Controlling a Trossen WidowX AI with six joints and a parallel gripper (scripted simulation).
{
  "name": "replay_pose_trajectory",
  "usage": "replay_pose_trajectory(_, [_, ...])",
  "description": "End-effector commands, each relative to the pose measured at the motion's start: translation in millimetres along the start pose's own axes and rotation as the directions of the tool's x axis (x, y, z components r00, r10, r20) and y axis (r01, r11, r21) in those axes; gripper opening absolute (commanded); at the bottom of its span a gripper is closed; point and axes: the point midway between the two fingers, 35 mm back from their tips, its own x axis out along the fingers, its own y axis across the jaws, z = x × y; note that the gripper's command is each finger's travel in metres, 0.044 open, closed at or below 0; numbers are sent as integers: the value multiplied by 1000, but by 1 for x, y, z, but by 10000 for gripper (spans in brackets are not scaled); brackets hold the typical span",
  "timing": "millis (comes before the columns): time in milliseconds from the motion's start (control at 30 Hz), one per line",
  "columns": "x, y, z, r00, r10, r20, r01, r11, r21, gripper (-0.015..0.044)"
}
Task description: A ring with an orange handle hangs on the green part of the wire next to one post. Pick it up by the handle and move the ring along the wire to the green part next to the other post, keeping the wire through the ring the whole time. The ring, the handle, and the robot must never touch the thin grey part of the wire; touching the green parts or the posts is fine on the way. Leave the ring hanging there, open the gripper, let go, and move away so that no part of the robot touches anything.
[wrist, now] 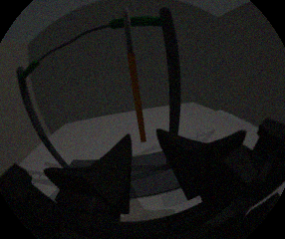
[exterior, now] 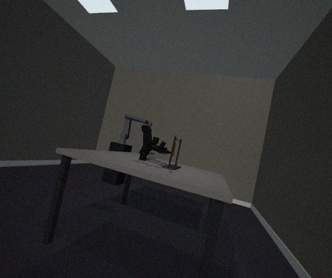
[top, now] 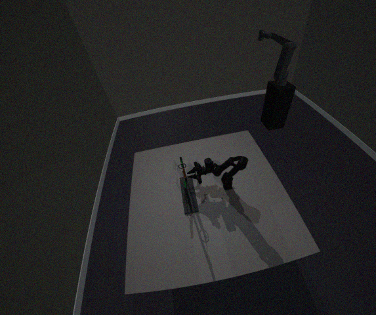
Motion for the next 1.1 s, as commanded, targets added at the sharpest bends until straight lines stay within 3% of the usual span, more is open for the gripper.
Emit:
replay_pose_trajectory(0, [7, -1, 2, 1000, -2, 4, 2, 1000, 4, 160])
replay_pose_trajectory(1067, [50, 3, -1, 1000, -2, 10, 2, 1000, 5, 160])
